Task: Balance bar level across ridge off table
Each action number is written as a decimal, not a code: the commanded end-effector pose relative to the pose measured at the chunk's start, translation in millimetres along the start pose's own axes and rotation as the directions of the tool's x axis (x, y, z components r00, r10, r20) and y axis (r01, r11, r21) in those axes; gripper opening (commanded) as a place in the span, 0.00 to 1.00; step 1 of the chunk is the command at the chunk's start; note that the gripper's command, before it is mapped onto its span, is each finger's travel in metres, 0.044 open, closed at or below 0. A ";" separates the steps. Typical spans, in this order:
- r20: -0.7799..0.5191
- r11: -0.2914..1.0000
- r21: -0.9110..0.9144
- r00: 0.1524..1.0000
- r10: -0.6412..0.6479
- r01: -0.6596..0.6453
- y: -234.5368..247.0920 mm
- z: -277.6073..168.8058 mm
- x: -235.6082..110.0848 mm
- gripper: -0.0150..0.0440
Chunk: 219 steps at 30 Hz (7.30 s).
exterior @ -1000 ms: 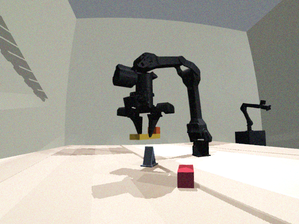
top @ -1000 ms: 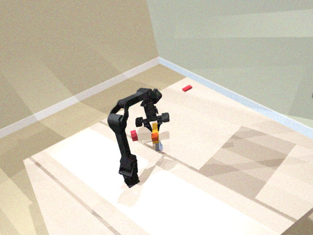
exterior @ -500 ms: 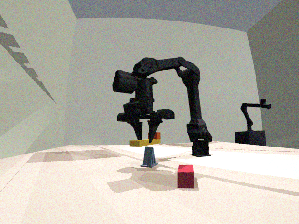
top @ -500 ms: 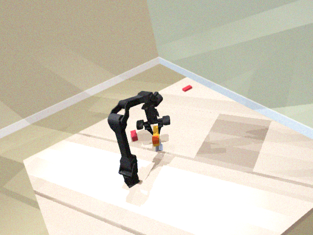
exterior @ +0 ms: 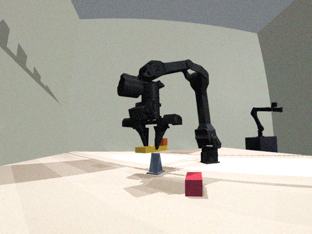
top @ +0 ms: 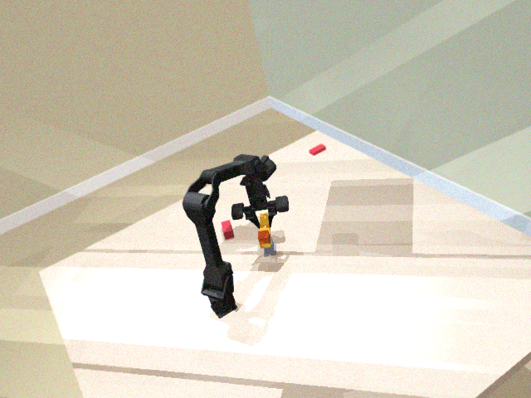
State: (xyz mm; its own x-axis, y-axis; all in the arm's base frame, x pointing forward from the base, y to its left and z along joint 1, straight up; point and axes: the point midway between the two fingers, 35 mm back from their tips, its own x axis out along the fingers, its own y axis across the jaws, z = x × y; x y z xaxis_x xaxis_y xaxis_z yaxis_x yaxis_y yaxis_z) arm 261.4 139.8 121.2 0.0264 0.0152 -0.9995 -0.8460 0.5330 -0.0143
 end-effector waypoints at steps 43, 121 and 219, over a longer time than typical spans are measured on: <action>0.000 1.000 0.006 1.000 -0.001 0.001 -0.4 -0.1 3.9 0.25; 0.000 1.000 0.006 1.000 -0.001 0.001 -0.1 -0.3 9.6 0.25; 0.002 1.000 0.001 1.000 -0.002 0.002 -0.2 -0.2 8.3 0.57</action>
State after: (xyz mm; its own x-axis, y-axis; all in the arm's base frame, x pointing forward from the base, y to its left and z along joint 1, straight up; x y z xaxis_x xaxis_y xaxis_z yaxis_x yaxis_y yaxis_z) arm 261.7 139.7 112.9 0.0291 0.0157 -0.9995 -0.8453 0.5340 -0.0162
